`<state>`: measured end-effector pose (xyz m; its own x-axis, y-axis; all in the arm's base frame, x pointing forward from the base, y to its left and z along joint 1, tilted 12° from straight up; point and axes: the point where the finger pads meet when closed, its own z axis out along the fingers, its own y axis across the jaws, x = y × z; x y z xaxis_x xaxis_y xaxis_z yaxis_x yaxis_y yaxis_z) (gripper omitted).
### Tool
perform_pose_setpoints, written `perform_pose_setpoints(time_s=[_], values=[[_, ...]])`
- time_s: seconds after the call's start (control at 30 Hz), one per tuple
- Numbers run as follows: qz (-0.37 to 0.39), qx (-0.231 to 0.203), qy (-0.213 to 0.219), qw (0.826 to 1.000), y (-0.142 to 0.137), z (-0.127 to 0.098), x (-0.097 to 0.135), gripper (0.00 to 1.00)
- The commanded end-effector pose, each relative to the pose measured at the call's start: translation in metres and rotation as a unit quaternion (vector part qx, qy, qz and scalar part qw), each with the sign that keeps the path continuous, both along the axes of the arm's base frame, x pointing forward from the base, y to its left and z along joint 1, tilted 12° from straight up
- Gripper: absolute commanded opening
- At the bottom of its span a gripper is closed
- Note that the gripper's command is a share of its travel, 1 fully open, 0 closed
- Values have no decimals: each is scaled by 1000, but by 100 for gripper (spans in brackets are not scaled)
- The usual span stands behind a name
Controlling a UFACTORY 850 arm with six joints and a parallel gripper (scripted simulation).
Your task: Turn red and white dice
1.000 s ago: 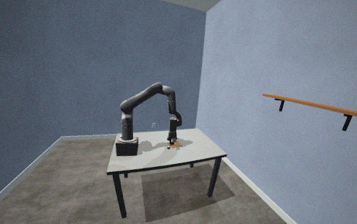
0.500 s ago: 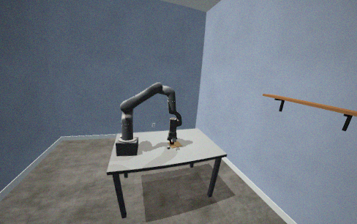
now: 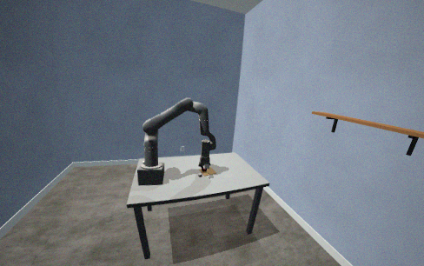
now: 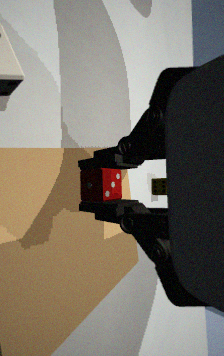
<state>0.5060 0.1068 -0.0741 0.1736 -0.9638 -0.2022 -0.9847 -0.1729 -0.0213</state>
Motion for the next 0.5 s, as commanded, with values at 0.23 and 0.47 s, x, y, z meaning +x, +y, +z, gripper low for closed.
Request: perform_pose_setpoints(time_s=[0.23, 0.47], values=[[0, 0, -1, 1000, 0, 0, 1, 21], [0, 0, -1, 1000, 0, -1, 1, 21]])
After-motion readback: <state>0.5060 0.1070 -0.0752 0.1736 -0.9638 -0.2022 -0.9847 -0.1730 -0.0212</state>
